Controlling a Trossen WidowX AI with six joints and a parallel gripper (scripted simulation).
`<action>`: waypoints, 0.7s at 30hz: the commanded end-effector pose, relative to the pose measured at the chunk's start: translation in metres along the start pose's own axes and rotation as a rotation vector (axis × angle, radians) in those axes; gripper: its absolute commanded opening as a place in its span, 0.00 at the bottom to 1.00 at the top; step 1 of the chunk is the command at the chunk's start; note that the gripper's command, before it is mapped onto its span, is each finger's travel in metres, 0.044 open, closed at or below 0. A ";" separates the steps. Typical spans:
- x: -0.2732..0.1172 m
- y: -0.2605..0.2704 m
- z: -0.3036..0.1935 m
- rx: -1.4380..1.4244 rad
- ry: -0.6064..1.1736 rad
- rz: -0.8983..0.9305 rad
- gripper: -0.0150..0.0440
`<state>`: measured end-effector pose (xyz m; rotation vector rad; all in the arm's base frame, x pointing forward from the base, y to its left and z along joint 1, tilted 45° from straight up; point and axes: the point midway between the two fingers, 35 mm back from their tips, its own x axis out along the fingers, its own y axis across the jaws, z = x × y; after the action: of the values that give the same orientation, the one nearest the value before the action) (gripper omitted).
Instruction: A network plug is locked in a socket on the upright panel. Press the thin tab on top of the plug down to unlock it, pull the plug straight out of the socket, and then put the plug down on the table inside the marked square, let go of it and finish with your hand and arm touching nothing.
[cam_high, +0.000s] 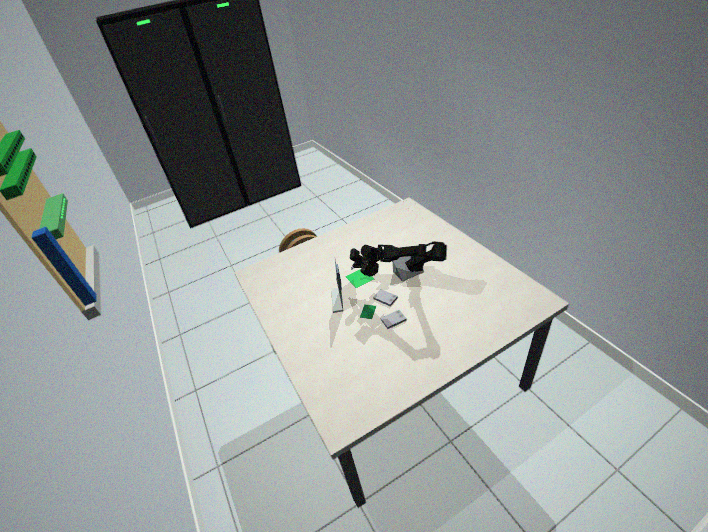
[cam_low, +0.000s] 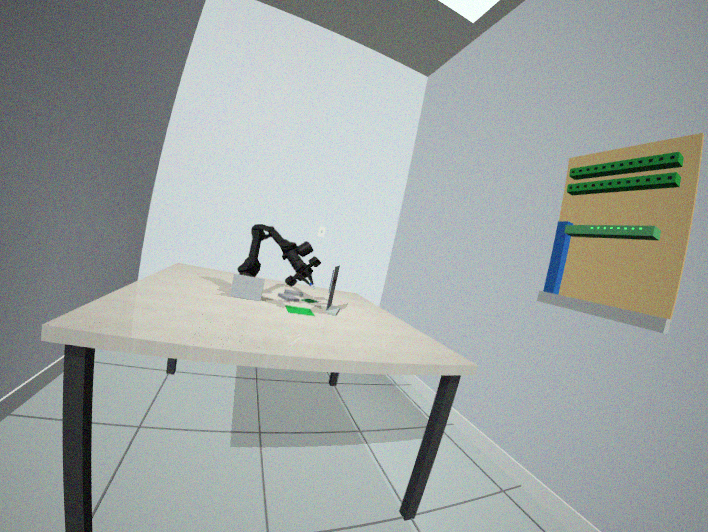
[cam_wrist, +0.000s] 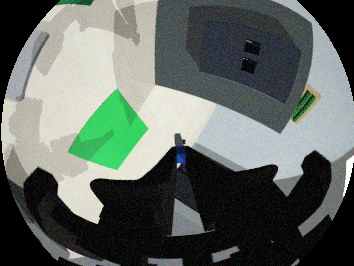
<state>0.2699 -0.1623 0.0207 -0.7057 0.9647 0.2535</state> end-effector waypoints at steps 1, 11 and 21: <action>0.005 0.005 -0.006 -0.009 -0.026 0.052 0.25; 0.017 0.019 -0.022 -0.008 -0.116 0.170 0.25; 0.024 0.031 -0.036 0.015 -0.234 0.253 0.25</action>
<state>0.2466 -0.1646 -0.0217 -0.5470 0.8579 0.5158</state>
